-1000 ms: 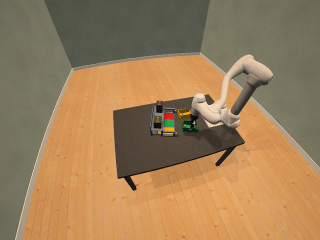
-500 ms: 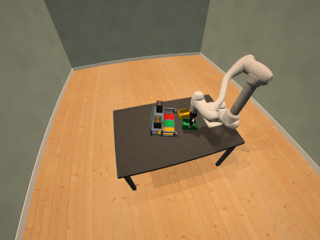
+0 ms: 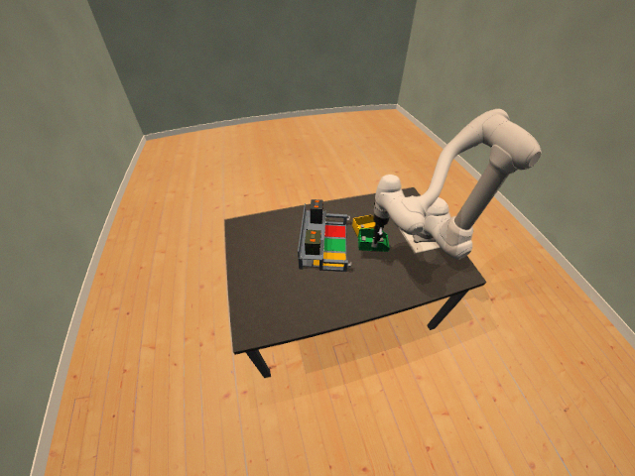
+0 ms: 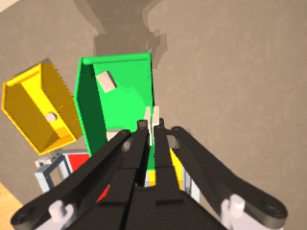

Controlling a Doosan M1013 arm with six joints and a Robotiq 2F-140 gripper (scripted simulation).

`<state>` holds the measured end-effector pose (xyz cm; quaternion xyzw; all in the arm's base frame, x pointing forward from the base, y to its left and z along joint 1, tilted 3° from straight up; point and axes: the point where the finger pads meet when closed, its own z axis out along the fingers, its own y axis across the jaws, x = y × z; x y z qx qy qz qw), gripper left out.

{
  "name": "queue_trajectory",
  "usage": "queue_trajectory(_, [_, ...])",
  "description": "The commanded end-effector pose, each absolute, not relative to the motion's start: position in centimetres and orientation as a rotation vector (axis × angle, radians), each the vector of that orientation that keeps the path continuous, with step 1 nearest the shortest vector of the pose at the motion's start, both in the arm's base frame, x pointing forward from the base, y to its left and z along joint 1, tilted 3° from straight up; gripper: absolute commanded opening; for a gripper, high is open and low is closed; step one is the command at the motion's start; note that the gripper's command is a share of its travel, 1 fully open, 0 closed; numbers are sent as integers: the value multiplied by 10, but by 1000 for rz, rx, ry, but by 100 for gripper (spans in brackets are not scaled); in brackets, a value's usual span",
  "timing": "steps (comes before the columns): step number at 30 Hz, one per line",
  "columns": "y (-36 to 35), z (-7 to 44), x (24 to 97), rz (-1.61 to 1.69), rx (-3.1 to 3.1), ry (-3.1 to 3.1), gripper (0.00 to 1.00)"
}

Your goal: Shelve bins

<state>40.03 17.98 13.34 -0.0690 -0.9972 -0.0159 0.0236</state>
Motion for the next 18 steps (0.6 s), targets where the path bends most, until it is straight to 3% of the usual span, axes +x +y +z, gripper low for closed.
queue_trajectory(1, [168, 133, 401, -50, -213, -3087, 10])
queue_trajectory(18, [133, 132, 403, -50, -213, -3087, 10])
